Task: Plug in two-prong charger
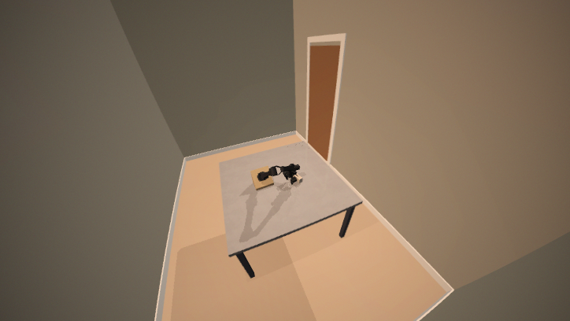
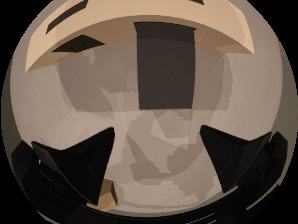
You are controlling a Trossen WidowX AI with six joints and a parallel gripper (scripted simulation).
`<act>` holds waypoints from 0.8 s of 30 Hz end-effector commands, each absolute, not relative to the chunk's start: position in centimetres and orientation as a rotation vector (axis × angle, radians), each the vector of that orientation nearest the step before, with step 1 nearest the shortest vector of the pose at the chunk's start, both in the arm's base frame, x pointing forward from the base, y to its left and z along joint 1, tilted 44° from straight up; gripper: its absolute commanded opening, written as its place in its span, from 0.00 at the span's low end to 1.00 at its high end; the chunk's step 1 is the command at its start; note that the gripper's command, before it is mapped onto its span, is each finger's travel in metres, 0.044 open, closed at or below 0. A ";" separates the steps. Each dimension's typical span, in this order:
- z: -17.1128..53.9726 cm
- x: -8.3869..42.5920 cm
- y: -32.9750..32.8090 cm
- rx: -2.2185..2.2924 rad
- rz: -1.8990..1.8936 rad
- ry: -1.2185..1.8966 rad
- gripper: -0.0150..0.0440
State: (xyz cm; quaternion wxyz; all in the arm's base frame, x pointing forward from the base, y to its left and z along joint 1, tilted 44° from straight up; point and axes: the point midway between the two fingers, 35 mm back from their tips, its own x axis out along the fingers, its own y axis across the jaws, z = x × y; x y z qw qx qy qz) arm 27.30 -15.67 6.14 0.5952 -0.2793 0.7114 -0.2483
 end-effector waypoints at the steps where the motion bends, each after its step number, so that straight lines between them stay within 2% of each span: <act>1: 6.2 26.7 -15.7 -0.653 -0.574 1.654 1.00; 7: 6.2 26.7 -15.6 -0.649 -0.572 1.644 1.00; 17: 11.0 28.9 -10.5 -0.730 -0.339 1.123 1.00; 24: 11.4 29.0 -10.1 -0.740 -0.324 1.082 1.00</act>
